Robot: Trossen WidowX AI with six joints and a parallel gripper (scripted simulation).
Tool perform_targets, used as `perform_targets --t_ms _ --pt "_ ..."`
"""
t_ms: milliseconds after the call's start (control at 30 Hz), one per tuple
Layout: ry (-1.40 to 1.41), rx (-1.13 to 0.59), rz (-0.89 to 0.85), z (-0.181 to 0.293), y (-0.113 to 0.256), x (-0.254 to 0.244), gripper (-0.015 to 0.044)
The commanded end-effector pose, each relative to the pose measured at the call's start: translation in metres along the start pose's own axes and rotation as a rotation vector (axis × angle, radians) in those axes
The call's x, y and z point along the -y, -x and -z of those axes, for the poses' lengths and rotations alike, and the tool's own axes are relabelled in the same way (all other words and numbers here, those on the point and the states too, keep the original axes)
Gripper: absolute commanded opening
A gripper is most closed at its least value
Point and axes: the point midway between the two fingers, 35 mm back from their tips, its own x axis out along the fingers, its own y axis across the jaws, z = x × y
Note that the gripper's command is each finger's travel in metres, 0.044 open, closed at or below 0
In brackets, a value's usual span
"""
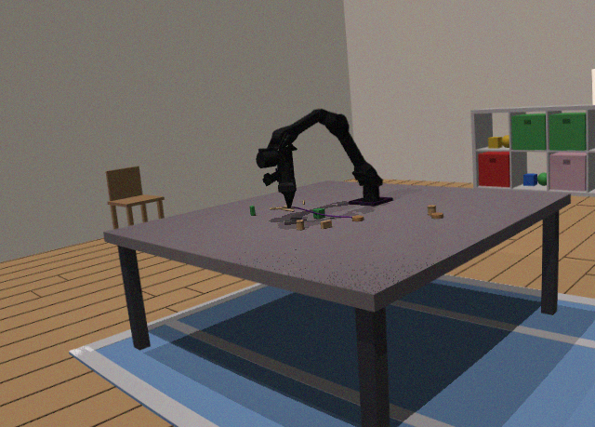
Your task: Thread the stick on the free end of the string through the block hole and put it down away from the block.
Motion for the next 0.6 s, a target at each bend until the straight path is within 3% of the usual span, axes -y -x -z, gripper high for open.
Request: perform_targets --t_ms 0,400,567 --pt "-0.002 0.002 -0.001 0.0001 0.0069 -0.0001 0.0" --pt "0.006 0.001 -0.001 0.0002 0.0047 -0.0001 0.0" --pt "0.165 0.002 -0.001 0.0026 0.0047 -0.0026 0.0"
